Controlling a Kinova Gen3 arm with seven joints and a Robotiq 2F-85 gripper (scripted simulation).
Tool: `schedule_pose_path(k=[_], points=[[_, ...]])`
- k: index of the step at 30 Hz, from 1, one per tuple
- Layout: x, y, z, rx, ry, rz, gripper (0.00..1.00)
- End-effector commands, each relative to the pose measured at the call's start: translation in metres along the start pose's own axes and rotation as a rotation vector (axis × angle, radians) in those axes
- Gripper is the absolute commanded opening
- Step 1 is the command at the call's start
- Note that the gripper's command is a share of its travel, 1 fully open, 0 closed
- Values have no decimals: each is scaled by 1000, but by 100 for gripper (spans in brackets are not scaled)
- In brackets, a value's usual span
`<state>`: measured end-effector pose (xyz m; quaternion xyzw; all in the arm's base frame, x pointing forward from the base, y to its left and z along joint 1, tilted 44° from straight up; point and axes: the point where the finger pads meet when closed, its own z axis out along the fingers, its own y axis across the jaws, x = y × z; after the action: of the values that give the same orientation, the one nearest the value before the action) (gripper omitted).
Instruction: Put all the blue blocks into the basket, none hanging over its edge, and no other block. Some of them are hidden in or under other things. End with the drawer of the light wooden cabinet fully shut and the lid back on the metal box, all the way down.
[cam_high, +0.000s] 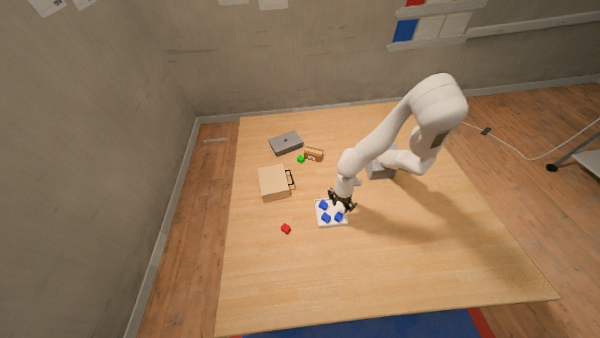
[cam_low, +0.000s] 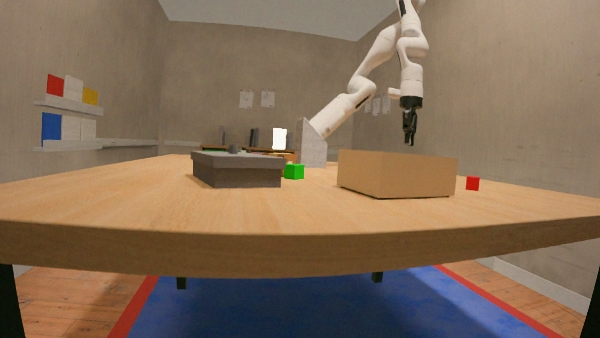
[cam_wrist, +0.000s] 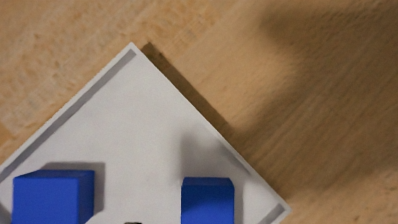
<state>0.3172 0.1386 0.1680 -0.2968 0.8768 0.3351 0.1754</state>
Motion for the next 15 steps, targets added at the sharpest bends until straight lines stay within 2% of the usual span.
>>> schedule_pose_path(k=[1, 10, 15], points=[[0, 0, -14, 0, 0, 0, 61], [0, 0, -45, 0, 0, 0, 61], [0, 0, -53, 0, 0, 0, 61]])
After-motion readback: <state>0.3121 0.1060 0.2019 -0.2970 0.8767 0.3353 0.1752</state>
